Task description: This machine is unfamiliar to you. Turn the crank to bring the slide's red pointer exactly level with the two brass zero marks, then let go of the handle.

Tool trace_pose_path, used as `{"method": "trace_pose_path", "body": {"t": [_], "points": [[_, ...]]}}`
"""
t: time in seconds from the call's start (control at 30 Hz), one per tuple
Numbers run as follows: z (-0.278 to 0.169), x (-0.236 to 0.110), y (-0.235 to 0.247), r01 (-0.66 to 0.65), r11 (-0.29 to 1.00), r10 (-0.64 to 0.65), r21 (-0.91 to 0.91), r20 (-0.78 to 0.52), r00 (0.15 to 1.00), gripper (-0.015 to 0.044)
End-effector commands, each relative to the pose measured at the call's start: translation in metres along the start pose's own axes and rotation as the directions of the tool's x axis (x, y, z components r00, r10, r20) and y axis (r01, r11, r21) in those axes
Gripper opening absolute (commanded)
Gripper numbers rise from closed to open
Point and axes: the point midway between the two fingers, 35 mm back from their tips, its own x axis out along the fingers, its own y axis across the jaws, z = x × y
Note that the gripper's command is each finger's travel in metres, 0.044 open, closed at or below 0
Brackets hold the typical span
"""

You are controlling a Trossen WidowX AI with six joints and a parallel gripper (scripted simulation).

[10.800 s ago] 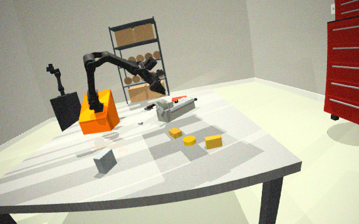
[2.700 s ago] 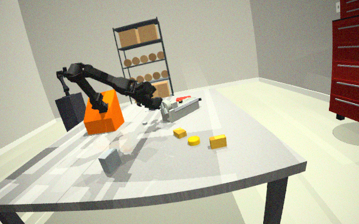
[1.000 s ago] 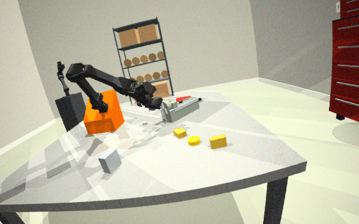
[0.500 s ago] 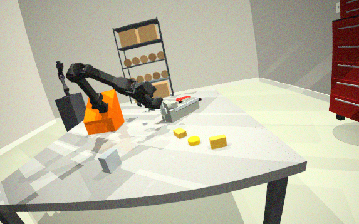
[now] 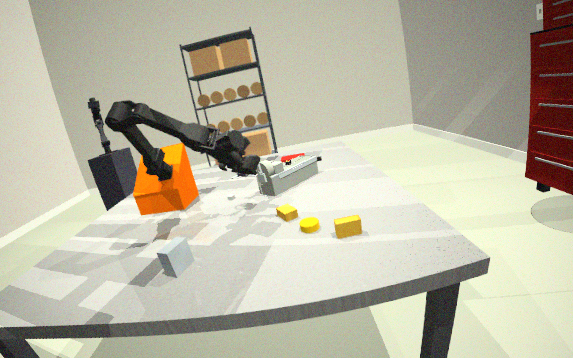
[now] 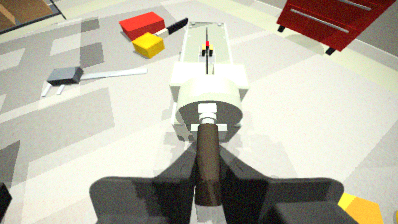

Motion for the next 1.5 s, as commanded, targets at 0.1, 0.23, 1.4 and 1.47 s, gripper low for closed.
{"method": "trace_pose_path", "body": {"t": [0.1,0.23,1.4,1.47], "points": [[0.001,-0.001,-0.010,0.024,1.000,-0.024,-0.001,0.003,1.000,0.0000],[0.001,-0.001,-0.010,0.024,1.000,-0.024,-0.001,0.003,1.000,0.0000],[-0.004,0.003,-0.022,0.025,1.000,-0.025,-0.002,0.003,1.000,0.0000],[-0.004,0.004,-0.023,0.025,1.000,-0.025,-0.002,0.003,1.000,0.0000]]}}
